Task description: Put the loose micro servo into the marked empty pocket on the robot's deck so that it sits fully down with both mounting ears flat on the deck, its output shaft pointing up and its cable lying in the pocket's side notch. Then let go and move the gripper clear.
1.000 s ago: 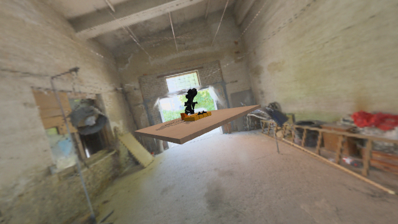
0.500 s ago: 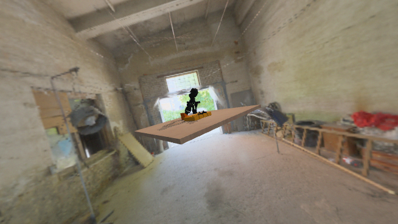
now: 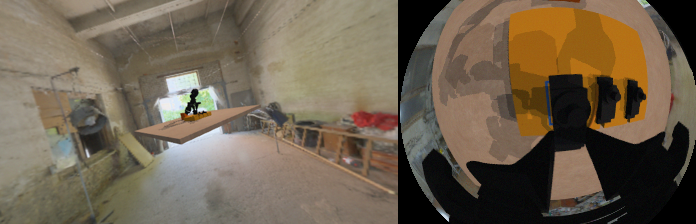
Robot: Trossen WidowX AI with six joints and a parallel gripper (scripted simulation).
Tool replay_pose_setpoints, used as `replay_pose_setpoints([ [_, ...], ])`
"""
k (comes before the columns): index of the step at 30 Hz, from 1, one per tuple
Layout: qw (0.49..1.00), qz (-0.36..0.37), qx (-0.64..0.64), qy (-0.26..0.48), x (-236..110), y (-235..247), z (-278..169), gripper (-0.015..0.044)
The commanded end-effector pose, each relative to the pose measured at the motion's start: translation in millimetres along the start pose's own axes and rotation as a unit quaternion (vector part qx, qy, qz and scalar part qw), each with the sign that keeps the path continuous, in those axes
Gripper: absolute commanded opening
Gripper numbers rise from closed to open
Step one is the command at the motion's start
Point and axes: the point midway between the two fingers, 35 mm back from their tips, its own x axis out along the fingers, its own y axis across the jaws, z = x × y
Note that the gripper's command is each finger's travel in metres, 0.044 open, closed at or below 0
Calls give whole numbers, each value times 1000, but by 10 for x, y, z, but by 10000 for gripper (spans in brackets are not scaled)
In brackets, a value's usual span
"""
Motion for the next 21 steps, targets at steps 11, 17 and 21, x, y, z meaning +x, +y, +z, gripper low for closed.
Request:
replay_pose_setpoints([
  [11, 1000, -1, 1, 1, 76, -12, -4, 0],
  [17, 1000, -1, 1, 1, 118, -12, -4, 0],
  [21, 1000, -2, 1, 1, 157, -13, -4, 0],
])
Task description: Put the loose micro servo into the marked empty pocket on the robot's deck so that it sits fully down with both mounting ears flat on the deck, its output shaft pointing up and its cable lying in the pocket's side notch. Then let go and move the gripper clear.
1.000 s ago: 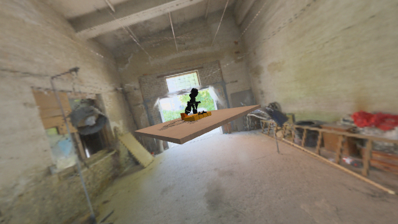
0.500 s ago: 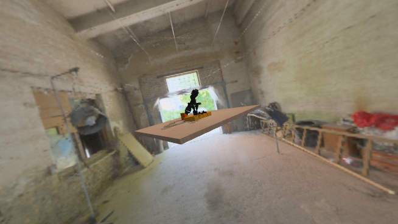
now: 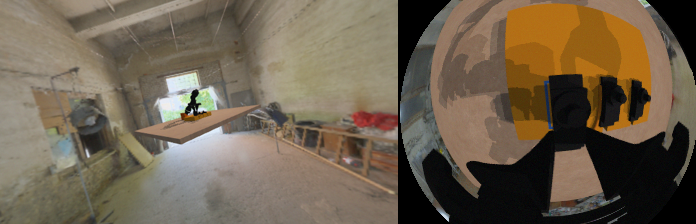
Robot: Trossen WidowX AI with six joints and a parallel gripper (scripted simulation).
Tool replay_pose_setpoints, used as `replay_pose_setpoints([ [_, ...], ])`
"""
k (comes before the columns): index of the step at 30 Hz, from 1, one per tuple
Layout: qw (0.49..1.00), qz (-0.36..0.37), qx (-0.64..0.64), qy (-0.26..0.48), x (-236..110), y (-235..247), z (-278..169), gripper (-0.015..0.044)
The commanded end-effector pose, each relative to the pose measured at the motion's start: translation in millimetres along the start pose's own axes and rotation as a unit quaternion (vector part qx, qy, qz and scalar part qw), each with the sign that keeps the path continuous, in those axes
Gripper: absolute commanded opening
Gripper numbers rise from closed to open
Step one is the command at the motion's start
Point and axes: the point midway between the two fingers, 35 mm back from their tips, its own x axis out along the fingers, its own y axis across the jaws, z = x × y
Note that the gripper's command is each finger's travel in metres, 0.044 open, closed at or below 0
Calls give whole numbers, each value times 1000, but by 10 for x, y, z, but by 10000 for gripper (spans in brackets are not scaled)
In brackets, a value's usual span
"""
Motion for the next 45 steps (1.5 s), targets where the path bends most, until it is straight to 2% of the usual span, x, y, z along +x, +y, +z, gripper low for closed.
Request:
replay_pose_setpoints([
  [1, 1000, -1, 2, 1, 34, -7, -1, 0],
  [45, 1000, -2, 1, 1, 453, -11, -2, 0],
])
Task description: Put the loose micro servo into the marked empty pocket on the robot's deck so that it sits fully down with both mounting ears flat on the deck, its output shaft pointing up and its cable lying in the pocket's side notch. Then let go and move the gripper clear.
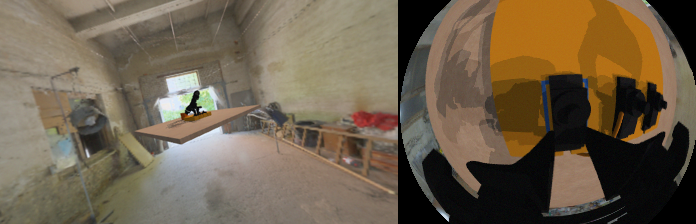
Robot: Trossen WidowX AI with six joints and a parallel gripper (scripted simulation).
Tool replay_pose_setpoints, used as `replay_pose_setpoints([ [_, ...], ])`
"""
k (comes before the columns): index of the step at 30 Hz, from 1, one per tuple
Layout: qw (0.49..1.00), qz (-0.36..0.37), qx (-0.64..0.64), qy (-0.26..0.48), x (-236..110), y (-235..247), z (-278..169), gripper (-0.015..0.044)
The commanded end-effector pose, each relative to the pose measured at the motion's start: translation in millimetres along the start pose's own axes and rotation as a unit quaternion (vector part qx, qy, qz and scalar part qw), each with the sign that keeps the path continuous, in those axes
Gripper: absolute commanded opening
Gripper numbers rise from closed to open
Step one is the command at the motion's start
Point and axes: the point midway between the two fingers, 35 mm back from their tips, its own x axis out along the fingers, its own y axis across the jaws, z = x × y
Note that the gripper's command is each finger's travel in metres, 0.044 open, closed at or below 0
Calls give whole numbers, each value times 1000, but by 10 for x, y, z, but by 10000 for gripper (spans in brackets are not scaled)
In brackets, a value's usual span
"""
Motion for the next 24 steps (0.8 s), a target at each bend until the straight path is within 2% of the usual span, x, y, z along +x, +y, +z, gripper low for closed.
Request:
replay_pose_setpoints([
  [1, 1000, -2, 2, 0, 35, -4, 3, 0],
  [8, 1000, -2, 2, 0, 12, 3, 3, 184],
  [11, 1000, -1, 2, 0, -48, 5, 0, 187],
  [15, 1000, -1, 2, 0, -319, -10, 10, 187],
  [18, 1000, -1, 2, 0, -340, -2, 2, 187],
  [21, 1000, 1, 5, 4, -428, 29, 134, 266],
  [24, 1000, 4, 6, 2, -642, 59, 445, 345],
])
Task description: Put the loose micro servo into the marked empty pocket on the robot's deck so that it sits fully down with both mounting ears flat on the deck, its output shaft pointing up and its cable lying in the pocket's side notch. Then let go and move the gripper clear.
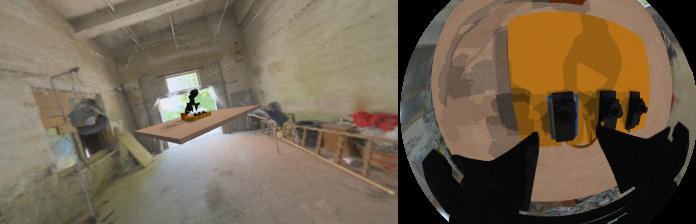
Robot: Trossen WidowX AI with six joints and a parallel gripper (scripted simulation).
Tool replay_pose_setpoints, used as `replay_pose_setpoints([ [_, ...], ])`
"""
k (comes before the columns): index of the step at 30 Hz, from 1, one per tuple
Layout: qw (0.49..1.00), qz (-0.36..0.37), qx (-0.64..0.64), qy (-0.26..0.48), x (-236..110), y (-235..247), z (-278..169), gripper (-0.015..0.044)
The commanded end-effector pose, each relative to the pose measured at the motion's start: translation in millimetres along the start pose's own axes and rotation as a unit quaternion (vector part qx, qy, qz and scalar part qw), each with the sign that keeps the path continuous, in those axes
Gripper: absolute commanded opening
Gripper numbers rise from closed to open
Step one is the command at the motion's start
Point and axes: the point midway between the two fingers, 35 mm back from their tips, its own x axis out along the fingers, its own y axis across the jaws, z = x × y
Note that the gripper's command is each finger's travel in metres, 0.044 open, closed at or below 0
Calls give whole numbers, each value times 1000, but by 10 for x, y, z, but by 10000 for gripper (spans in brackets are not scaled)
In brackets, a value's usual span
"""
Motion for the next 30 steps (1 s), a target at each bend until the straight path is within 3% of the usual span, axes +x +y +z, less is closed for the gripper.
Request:
replay_pose_setpoints([
  [1, 1000, 3, 6, 0, -231, 37, 345, 371],
  [4, 1000, -1, 5, -3, -446, 6, 774, 440],
  [10, 1000, -1, 5, -3, -507, -7, 876, 440],
  [17, 999, 16, 33, 20, -927, 37, 861, 440],
  [30, 999, 16, 33, 20, -927, 37, 861, 440],
])
